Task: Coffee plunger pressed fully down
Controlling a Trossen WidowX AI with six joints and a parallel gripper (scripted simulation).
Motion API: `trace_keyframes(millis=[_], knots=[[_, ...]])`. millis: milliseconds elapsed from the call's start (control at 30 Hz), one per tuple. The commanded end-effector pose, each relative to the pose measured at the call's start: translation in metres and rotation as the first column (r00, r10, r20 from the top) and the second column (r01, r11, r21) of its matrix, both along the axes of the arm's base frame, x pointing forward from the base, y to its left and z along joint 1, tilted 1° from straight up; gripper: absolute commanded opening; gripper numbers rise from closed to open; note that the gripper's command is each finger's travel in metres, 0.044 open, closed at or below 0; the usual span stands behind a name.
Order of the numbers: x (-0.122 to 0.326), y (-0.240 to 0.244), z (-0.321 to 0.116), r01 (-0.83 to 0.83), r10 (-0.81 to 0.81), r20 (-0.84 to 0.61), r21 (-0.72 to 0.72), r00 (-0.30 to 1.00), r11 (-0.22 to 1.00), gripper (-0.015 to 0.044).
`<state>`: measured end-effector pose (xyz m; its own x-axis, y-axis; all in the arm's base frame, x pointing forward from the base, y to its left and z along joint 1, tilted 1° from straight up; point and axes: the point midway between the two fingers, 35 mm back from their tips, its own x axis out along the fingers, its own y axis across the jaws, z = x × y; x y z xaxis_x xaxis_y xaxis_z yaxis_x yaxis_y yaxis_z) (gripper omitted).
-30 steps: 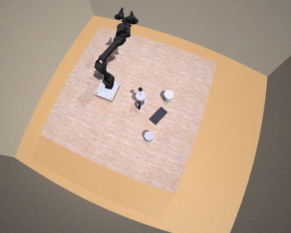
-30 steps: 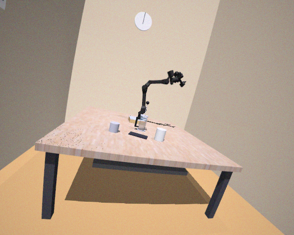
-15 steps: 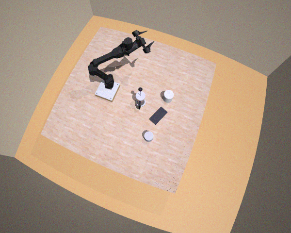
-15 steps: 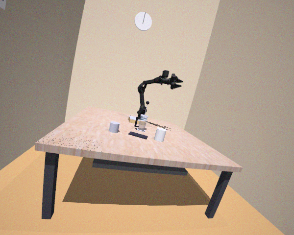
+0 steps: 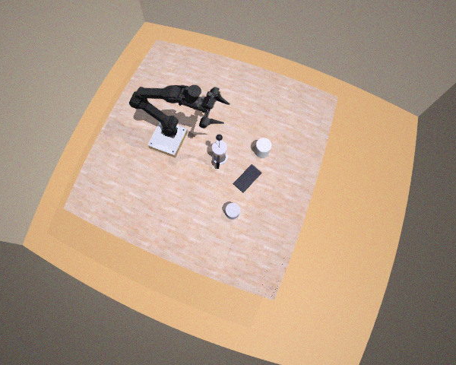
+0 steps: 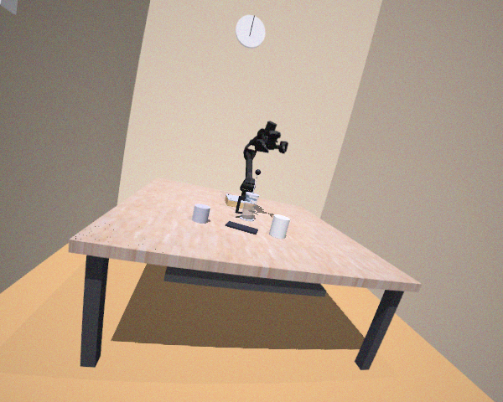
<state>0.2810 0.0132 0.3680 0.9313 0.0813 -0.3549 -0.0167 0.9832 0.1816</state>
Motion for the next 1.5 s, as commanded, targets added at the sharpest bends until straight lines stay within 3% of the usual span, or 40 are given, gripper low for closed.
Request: trace_keyframes(millis=[0, 100, 433, 1467], knots=[[-0.026, -0.042, -0.028, 0.142, -0.154, -0.087, -0.131, 0.984, 0.981, 0.0440], [-0.038, -0.058, -0.040, 0.192, -0.218, -0.128, -0.186, 0.968, 0.963, 0.0440], [-0.038, -0.057, -0.099, 0.175, -0.201, -0.128, -0.187, 0.971, 0.967, 0.0440], [-0.006, -0.062, -0.117, 0.169, -0.194, -0.125, -0.187, 0.973, 0.968, 0.0440]])
